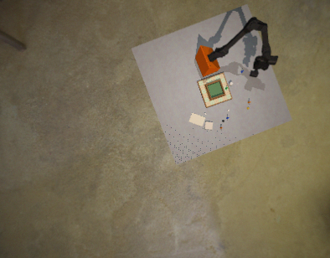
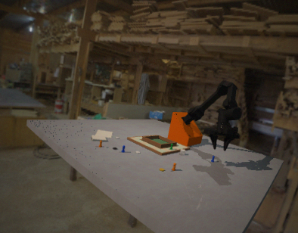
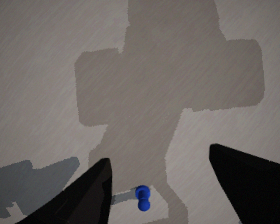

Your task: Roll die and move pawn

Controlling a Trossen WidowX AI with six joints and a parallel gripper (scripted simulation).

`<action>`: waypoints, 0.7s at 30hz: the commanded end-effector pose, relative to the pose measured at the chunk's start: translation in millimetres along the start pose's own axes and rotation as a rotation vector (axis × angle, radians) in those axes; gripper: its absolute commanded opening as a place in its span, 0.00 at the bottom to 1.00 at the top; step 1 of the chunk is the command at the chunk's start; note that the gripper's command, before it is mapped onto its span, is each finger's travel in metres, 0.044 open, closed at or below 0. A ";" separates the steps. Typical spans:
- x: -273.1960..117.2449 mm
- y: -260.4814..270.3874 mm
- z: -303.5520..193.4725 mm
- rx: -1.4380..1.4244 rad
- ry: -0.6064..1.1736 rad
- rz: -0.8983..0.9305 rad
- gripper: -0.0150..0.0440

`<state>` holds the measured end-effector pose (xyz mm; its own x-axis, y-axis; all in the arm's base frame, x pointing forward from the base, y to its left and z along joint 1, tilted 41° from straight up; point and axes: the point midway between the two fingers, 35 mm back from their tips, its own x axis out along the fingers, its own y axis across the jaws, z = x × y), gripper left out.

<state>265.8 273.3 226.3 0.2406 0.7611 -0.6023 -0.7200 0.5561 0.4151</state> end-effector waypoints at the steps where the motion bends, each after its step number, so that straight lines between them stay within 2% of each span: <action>1: 4.3 -59.3 -42.9 0.053 0.116 -0.039 0.72; 9: -10.5 -145.1 -122.7 0.206 0.255 -0.025 0.72; 17: -12.5 -148.2 -130.2 0.212 0.257 -0.023 0.72; 21: 3.5 -148.0 -134.4 0.212 0.257 -0.023 0.72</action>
<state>288.8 142.7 82.7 0.0793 0.6521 -0.7540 -0.5672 0.6515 0.5038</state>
